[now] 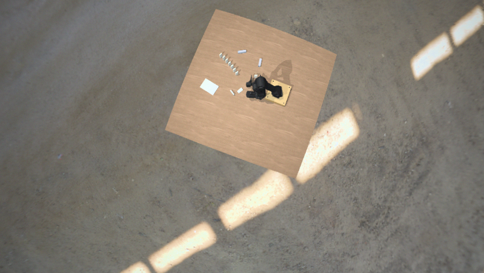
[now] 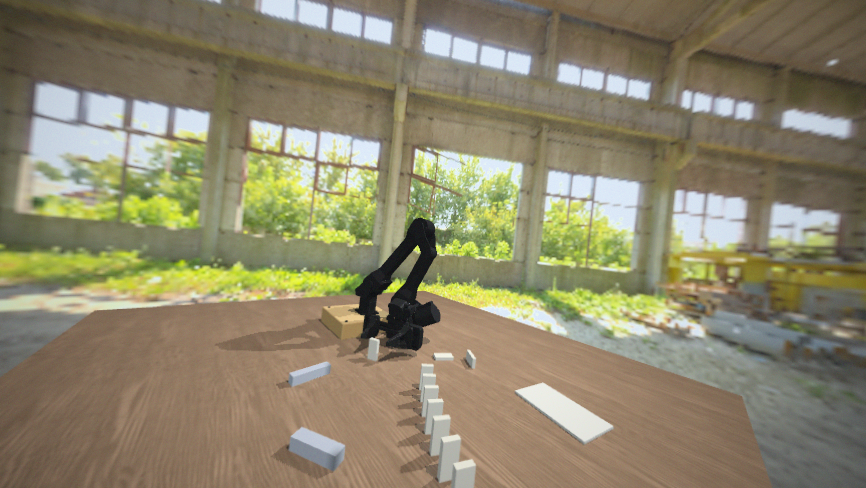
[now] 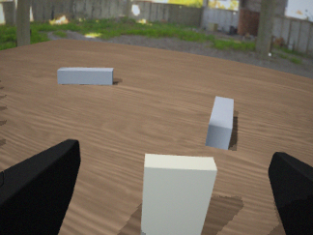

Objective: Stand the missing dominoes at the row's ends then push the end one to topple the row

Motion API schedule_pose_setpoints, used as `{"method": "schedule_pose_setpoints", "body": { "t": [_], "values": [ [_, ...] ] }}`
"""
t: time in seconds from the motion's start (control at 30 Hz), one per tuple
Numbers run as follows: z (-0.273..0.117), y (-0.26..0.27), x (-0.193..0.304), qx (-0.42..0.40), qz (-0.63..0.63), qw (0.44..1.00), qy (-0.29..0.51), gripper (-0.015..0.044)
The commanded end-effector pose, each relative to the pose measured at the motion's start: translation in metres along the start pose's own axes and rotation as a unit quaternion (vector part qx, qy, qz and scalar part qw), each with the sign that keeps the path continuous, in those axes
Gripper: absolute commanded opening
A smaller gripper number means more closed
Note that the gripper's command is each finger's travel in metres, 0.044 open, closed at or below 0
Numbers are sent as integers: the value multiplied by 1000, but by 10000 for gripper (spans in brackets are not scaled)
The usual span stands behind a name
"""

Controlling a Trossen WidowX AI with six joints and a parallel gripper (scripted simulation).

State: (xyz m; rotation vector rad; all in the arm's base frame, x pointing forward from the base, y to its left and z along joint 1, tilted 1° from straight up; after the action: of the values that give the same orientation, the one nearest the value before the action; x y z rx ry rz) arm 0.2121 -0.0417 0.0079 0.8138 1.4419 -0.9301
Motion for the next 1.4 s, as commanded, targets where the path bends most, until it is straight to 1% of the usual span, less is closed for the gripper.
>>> {"method": "schedule_pose_setpoints", "body": {
  "t": [0.0, 0.1, 0.43, 0.53, 0.6, 0.67, 0.9, 1.0, 1.1, 1.2, 1.33, 1.37],
  "values": [
    [1, 0, 0, 0, -2, 1000, 0, 440],
    [1, 0, -3, 0, -1, 1000, 0, 440],
    [0, -3, -44, 0, 0, 1000, 0, 440],
    [0, -5, -50, 0, 0, 1000, 0, 440],
    [3, -1, -49, 0, -7, 1000, 8, 440],
    [12, 9, -47, -1, -27, 999, 32, 440],
    [51, 43, -45, -19, -94, 986, 139, 440],
    [67, 51, -40, -43, -118, 966, 228, 440],
    [77, 49, -39, -63, -128, 930, 339, 440],
    [78, 37, -45, -74, -117, 880, 454, 440],
    [72, 14, -74, -84, -68, 800, 590, 440],
    [72, 12, -85, -92, -42, 787, 609, 440]
  ]
}}
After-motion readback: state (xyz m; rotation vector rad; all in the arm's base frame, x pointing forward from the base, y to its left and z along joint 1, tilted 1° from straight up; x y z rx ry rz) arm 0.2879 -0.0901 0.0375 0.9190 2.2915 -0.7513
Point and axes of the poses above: the point midway between the two fingers, 35 mm back from their tips, its own z axis out along the fingers, its own y axis across the jaws, x = y × z, the point moved 2 cm from there along -z, back along the fingers, and after that the axes turned 7 degrees about -z, right-handed, at the moved point
